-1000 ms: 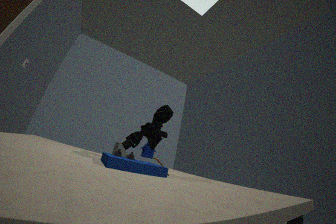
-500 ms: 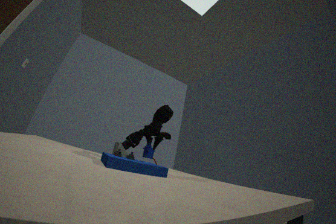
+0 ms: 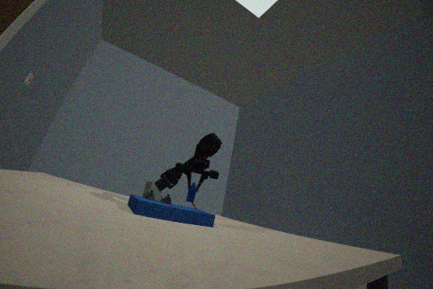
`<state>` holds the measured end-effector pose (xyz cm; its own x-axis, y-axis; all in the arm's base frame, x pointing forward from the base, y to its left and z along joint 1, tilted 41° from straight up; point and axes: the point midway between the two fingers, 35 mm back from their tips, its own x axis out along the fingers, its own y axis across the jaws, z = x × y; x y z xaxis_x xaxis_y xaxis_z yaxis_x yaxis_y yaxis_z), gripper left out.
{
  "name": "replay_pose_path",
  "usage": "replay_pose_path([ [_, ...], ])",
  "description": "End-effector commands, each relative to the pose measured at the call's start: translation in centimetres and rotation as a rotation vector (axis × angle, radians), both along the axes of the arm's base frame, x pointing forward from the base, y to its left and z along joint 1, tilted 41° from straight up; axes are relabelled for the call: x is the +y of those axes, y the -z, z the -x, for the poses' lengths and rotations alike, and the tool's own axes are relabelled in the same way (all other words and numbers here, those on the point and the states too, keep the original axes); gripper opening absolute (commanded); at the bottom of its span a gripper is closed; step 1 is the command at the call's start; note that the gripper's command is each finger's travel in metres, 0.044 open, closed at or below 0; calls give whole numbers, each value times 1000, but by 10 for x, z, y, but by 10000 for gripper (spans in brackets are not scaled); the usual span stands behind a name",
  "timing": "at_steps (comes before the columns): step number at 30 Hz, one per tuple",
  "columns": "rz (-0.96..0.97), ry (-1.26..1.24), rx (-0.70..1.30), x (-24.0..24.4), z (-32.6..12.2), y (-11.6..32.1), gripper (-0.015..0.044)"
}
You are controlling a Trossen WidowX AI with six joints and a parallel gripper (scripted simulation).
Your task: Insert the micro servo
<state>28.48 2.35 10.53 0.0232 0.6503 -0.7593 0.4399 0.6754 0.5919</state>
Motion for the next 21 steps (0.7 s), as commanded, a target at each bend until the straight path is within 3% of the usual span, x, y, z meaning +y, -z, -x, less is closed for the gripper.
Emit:
replay_pose_path([
  [1,-1,-91,-82,0,-1,-1,0],
  [11,7,-337,-294,0,-1,-1,0],
  [21,7,-342,-297,0,14,-1,0],
])
